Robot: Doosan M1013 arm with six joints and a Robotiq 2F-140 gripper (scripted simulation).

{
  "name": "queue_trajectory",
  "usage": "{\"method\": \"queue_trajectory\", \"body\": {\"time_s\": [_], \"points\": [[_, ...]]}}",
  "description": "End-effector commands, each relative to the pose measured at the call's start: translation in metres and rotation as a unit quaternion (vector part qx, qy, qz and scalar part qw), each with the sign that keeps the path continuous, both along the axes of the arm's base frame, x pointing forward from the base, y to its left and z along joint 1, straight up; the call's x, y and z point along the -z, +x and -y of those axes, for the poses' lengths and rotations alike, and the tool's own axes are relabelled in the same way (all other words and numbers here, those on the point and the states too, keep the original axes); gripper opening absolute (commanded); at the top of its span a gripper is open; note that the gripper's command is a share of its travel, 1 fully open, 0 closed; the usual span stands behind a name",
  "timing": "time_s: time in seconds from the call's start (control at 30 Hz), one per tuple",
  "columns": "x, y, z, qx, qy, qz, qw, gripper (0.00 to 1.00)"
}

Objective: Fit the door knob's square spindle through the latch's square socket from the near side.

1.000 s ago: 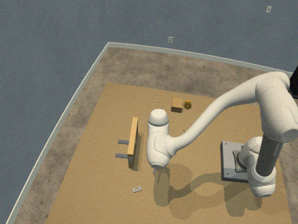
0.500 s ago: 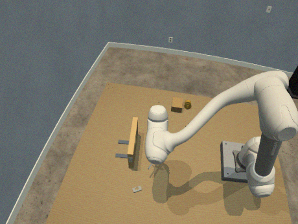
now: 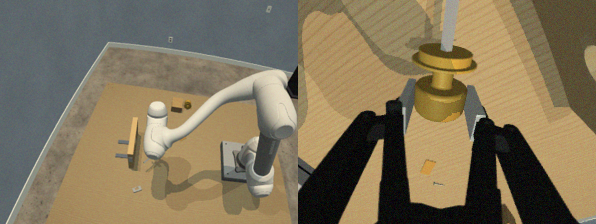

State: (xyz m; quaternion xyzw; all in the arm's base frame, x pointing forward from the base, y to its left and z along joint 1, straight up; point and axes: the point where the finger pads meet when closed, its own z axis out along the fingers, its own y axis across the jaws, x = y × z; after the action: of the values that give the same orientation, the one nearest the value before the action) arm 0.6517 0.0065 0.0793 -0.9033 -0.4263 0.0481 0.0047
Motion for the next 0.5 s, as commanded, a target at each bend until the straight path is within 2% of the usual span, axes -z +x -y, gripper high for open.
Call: {"method": "queue_trajectory", "body": {"time_s": [0.0,0.2,0.3,0.47], "points": [[0.000,0.000,0.001,0.045,-0.003,0.002,0.999,0.42],[-0.001,0.001,0.004,0.127,-0.008,0.004,0.992,0.42],[-0.003,0.004,0.020,0.128,-0.008,0.004,0.992,0.42],[-0.003,0.004,0.021,0.152,-0.010,0.005,0.988,0.42]]}}
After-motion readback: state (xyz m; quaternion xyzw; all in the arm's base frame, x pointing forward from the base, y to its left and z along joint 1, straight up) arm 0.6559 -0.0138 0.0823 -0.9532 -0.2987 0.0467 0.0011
